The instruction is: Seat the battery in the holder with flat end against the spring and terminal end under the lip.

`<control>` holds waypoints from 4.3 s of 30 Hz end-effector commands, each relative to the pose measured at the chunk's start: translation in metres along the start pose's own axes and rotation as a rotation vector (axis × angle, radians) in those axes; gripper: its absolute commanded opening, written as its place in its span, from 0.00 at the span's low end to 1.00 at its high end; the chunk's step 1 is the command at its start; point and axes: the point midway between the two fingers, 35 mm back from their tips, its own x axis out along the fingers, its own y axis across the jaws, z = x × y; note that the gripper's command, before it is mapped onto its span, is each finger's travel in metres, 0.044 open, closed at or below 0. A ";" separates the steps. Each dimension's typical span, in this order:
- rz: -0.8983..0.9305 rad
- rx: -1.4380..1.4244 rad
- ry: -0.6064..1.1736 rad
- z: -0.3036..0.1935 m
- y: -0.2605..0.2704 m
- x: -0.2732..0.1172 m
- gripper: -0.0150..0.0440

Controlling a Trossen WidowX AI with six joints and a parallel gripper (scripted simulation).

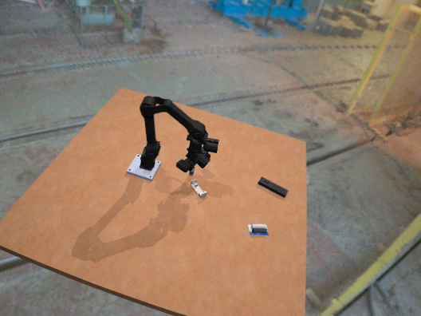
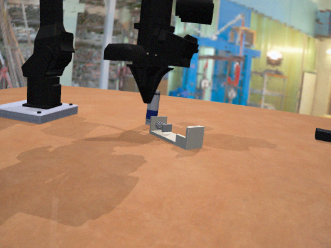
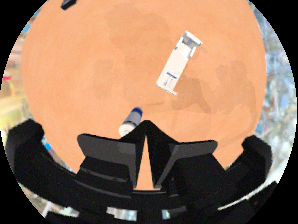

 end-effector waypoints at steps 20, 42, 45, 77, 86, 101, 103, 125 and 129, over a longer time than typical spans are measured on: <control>0.001 0.002 -0.004 -0.001 0.039 0.000 0.25; 0.001 0.002 -0.004 -0.001 0.043 -0.080 0.25; 0.001 0.002 -0.004 -0.001 0.043 -0.080 0.25; -0.001 -1.585 -0.005 -0.002 0.063 -0.011 0.64; -0.001 -1.585 -0.005 -0.002 0.063 -0.011 0.64; -0.001 -1.585 -0.005 -0.001 0.064 0.001 0.64; -0.001 -1.585 -0.005 -0.001 0.064 0.005 0.64; -0.001 -1.585 -0.005 -0.002 0.063 0.039 0.64; -0.001 -1.585 -0.005 -0.002 0.063 0.039 0.51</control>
